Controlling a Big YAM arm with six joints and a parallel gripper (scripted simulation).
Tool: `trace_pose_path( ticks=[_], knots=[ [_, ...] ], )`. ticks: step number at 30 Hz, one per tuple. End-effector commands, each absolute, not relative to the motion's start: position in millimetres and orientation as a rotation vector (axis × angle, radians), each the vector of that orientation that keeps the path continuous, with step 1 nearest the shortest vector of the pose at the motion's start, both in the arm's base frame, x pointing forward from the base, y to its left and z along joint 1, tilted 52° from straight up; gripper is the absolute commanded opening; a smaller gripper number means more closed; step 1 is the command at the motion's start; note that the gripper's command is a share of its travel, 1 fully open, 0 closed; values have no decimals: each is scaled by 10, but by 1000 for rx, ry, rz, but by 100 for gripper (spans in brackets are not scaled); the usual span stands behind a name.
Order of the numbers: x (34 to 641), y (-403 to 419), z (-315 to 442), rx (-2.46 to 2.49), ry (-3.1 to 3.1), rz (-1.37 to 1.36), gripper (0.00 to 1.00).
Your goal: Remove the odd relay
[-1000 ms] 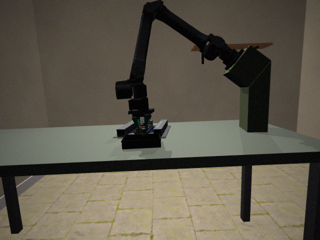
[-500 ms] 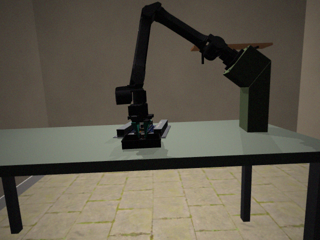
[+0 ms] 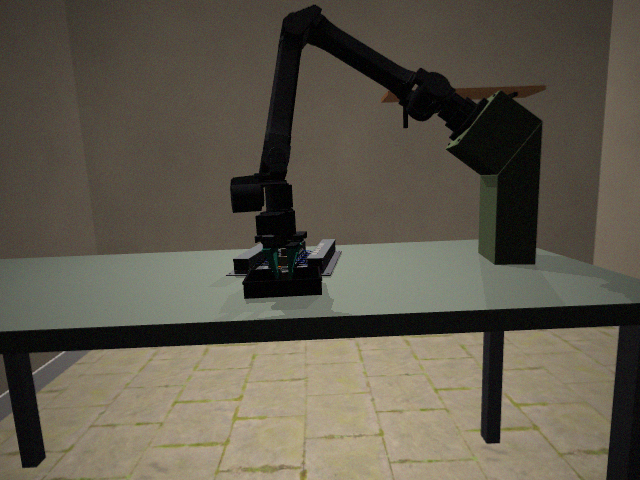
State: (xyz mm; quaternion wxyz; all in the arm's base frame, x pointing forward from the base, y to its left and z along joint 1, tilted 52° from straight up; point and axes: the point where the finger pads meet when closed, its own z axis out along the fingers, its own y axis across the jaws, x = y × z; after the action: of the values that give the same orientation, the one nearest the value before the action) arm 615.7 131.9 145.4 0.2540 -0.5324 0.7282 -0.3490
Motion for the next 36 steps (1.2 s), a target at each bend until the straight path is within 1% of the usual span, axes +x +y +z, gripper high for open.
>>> trace_pose_path(
  ticks=[1, 36],
  knots=[
    [6242, 1316, 1686, -1407, 1945, -956, 0],
    [6214, 1347, 1585, -1428, 1953, -950, 0]
  ],
)
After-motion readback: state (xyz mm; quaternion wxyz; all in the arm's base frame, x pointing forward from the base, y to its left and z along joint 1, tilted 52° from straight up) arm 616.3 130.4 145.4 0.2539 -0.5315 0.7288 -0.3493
